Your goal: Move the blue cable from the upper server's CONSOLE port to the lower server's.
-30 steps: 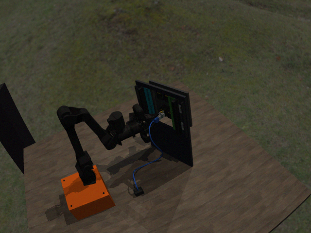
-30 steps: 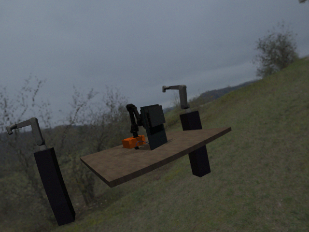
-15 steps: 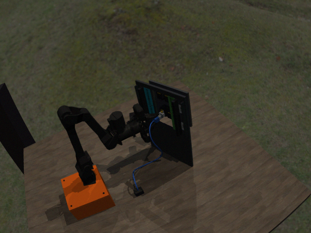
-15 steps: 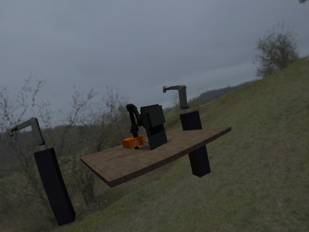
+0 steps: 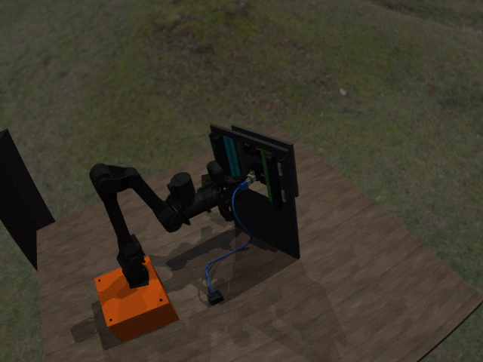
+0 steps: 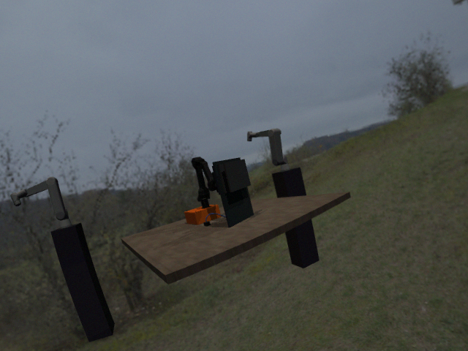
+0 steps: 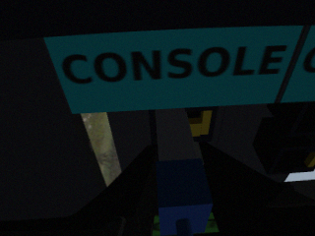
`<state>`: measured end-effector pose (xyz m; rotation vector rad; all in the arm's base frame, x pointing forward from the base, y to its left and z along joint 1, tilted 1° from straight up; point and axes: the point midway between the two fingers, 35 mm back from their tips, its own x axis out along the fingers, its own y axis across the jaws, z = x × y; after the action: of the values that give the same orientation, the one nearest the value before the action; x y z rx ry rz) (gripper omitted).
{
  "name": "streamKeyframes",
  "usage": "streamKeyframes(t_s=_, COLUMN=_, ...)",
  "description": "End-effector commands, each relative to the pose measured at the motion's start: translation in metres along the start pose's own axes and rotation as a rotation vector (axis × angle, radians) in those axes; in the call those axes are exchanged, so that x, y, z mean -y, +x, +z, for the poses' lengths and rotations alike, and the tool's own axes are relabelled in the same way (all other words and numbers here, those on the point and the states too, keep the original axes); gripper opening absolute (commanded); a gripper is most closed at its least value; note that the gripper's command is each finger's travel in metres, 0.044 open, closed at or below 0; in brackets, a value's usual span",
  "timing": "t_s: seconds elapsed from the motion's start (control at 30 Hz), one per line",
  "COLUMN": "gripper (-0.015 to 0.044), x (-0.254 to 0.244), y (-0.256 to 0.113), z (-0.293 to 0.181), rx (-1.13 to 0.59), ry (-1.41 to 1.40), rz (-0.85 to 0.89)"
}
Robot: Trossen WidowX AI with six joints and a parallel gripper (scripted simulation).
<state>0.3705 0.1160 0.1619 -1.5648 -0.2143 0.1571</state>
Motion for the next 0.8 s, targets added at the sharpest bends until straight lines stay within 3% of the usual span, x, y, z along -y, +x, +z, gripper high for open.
streamKeyframes(t_s=0.0, gripper=0.0000, x=0.0037, y=0.0022, z=-0.0003, rx=-0.004, ry=0.003, rz=-0.013)
streamKeyframes(t_s=0.77, gripper=0.0000, x=0.0038, y=0.0049, z=0.0006, rx=-0.005, ry=0.003, rz=-0.014)
